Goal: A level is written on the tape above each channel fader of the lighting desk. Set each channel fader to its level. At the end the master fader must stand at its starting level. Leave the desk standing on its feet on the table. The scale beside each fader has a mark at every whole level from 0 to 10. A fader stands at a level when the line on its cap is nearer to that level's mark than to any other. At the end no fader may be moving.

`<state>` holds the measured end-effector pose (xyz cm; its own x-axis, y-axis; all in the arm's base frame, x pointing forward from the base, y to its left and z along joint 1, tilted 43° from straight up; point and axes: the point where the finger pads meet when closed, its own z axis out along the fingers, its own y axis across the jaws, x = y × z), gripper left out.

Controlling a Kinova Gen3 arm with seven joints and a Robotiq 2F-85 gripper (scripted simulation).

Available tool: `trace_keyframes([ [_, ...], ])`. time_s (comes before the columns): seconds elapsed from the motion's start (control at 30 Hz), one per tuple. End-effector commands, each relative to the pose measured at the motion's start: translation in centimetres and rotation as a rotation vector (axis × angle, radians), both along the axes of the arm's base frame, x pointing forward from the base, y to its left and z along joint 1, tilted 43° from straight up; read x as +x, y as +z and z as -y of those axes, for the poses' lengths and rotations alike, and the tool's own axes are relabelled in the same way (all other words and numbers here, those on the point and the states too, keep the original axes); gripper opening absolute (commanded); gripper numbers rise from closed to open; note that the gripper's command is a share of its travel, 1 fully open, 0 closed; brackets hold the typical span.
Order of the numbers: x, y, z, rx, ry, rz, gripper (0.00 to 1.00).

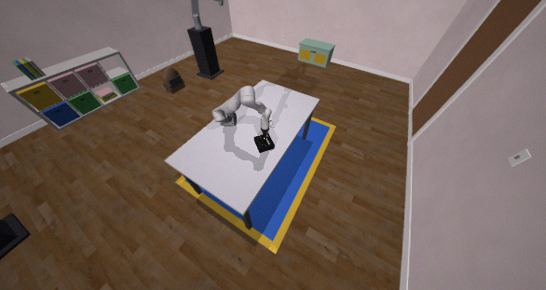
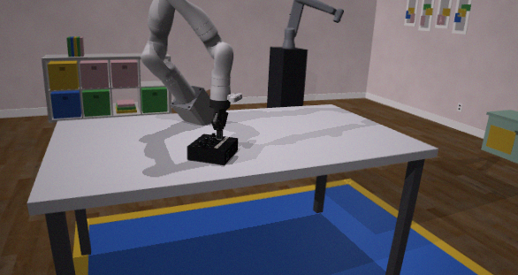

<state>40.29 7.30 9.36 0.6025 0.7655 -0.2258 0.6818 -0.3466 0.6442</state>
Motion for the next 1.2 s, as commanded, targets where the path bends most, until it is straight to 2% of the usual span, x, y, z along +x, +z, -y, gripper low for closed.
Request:
trace_keyframes([
  [0.0,0.04,0.08,-0.01,0.003,0.002,0.006,0.0],
  [1.17,-0.66,0.34,0.88,0.003,0.002,0.006,0.0],
])
